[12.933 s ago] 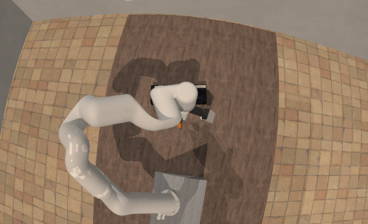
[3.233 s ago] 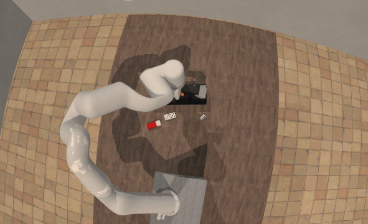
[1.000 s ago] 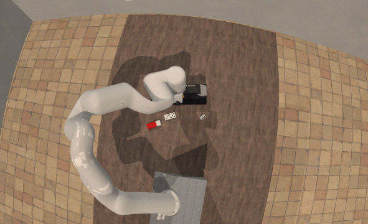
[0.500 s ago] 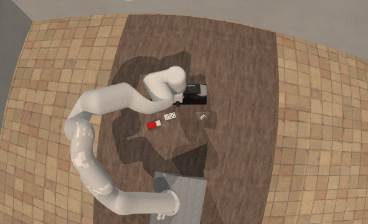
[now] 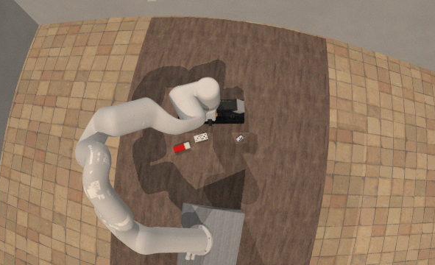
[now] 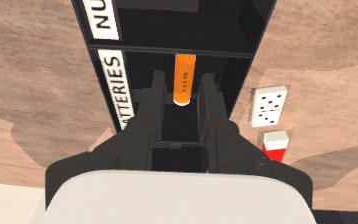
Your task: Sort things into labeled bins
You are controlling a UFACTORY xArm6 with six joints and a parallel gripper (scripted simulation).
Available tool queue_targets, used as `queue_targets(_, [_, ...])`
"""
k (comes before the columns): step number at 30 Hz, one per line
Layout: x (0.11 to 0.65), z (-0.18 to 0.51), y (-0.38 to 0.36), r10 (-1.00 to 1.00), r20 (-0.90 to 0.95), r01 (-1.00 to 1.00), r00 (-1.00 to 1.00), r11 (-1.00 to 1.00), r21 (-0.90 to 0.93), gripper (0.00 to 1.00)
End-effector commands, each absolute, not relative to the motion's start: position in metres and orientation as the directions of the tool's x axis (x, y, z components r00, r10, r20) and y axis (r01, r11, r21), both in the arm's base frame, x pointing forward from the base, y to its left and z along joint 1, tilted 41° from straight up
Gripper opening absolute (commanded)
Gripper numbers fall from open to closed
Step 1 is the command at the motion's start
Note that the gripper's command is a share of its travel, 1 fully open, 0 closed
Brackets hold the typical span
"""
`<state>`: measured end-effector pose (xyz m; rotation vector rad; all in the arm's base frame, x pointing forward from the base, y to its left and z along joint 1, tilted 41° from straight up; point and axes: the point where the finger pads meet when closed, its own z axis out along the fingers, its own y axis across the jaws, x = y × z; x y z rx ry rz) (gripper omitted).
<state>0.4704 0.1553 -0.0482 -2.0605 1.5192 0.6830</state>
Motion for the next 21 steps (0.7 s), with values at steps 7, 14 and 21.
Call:
queue_targets(7, [0.474, -0.036, 0.145, -0.718, -0.647, -0.961, 0.258, -0.261, -0.093, 0.28])
queue_targets(14, [0.474, -0.031, 0.14, -0.718, -0.647, -0.961, 0.258, -0.261, -0.093, 0.28])
queue_targets(21, [0.477, -0.014, 0.126, -0.718, -0.647, -0.961, 0.258, -0.261, -0.093, 0.28])
